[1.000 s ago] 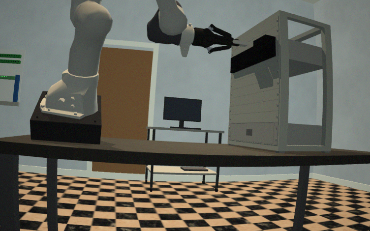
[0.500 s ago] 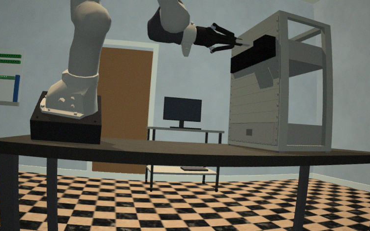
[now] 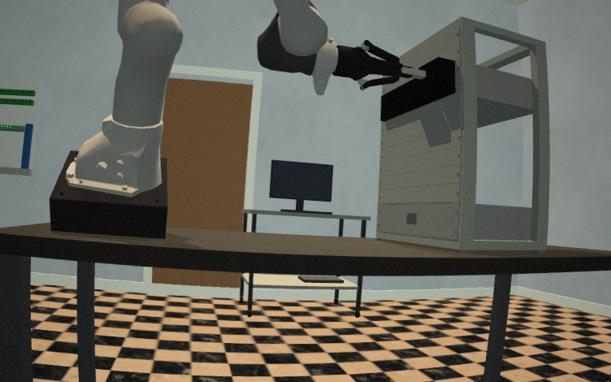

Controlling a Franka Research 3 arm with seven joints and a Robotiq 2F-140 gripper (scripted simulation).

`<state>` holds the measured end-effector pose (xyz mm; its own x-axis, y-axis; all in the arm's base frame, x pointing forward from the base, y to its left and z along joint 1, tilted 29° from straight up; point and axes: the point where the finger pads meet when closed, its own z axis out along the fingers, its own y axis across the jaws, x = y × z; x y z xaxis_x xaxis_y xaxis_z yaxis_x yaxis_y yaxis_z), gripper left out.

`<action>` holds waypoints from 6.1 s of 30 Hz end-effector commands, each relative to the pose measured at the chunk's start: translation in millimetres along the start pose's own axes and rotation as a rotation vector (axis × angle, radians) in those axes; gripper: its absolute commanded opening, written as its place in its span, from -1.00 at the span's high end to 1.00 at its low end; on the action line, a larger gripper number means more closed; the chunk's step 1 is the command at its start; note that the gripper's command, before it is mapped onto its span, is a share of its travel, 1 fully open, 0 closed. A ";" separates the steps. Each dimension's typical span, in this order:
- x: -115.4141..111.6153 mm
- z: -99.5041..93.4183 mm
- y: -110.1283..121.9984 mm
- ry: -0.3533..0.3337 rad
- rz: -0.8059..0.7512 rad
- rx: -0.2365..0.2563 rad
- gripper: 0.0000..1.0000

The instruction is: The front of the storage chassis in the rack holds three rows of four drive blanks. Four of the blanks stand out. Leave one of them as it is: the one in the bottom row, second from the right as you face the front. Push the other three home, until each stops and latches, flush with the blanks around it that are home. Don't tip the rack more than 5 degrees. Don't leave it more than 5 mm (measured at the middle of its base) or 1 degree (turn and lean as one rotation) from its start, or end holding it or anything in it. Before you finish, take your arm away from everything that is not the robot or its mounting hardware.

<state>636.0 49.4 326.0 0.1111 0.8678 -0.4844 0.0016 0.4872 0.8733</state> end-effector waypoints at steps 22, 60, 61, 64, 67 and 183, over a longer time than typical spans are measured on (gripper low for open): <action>0.0 5.7 -2.2 0.005 0.010 0.003 1.00; 4.4 7.4 -4.0 0.011 0.005 0.004 1.00; 4.4 7.4 -4.0 0.011 0.005 0.004 1.00; 4.4 7.4 -4.0 0.011 0.005 0.004 1.00; 4.4 7.4 -4.0 0.011 0.005 0.004 1.00; 5.2 46.4 -3.7 0.000 0.005 -0.001 1.00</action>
<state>681.0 46.9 322.8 0.1241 0.8685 -0.4799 0.0073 0.4828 0.8757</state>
